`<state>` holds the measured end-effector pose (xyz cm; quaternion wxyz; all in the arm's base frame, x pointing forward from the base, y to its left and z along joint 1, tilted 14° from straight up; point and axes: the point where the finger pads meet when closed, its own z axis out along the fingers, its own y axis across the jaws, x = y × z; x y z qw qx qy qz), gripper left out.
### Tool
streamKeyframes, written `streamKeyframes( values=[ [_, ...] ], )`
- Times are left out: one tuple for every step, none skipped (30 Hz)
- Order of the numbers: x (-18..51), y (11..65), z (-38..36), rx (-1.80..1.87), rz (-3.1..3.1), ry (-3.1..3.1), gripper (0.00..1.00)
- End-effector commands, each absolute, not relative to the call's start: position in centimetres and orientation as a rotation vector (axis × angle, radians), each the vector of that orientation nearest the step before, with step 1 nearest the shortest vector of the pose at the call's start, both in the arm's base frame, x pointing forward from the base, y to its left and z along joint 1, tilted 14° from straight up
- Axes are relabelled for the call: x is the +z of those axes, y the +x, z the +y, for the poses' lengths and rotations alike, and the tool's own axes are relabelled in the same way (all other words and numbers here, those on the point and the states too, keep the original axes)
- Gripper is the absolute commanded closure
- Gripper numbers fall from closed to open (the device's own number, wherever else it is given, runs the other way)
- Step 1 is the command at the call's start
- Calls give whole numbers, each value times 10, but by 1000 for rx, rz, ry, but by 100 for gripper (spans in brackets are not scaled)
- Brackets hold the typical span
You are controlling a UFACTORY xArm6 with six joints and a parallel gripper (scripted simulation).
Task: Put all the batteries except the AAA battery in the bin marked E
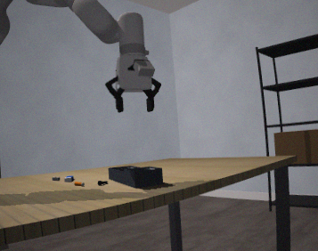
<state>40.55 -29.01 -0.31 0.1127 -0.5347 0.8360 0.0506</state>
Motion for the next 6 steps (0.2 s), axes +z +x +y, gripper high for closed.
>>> streamKeyframes(
  values=[
    [-1,407,-291,142,2452,-1568,0],
    [-1,407,-291,142,2452,-1568,0],
    [-1,407,-291,142,2452,-1568,0],
    [-1,407,-291,142,2452,-1568,0],
    [-1,407,-291,142,2452,-1568,0],
    [-1,407,-291,142,2452,-1568,0]
  ],
)
